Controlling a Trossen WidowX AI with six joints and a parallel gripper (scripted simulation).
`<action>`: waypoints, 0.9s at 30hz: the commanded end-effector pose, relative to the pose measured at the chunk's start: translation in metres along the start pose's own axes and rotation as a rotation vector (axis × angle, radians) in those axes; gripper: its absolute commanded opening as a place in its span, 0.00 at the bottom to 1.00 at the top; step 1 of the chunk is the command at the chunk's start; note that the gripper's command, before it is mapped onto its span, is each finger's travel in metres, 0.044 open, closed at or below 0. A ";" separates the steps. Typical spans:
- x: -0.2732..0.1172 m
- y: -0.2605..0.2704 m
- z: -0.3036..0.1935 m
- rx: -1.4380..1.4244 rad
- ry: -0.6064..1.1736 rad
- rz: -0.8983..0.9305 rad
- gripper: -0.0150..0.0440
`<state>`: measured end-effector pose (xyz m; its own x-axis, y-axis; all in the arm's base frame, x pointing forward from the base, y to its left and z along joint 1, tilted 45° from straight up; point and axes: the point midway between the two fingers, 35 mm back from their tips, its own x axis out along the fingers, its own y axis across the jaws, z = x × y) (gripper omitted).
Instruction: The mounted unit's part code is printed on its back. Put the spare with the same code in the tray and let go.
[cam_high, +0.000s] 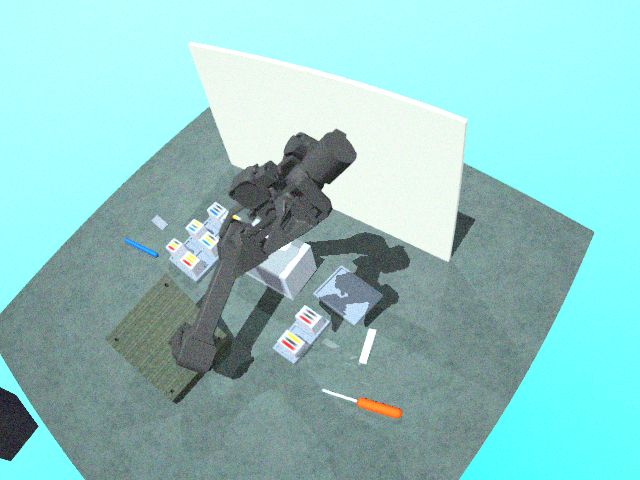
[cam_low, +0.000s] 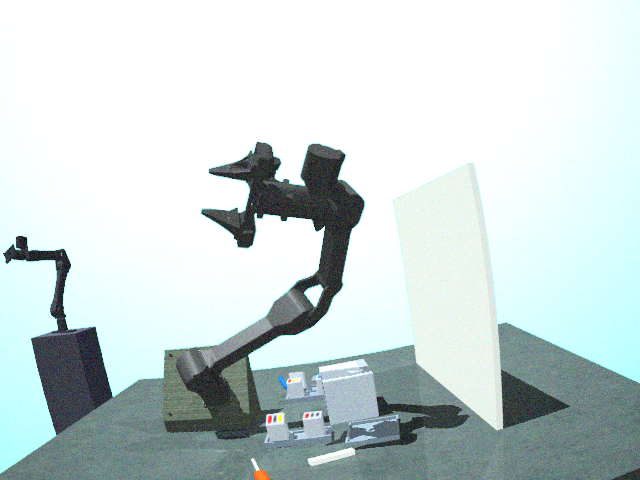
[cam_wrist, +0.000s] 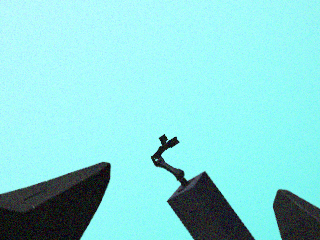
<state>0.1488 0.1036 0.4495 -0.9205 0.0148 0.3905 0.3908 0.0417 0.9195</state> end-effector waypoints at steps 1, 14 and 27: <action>0.000 0.000 0.000 0.000 0.000 0.000 0.98; 0.097 -0.022 -0.001 -0.008 0.263 -0.213 1.00; 0.211 -0.064 -0.118 -0.334 0.880 -0.403 1.00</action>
<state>-0.0554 0.0192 0.4812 -0.7749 -0.6242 -0.0999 0.1305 -0.3126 0.9409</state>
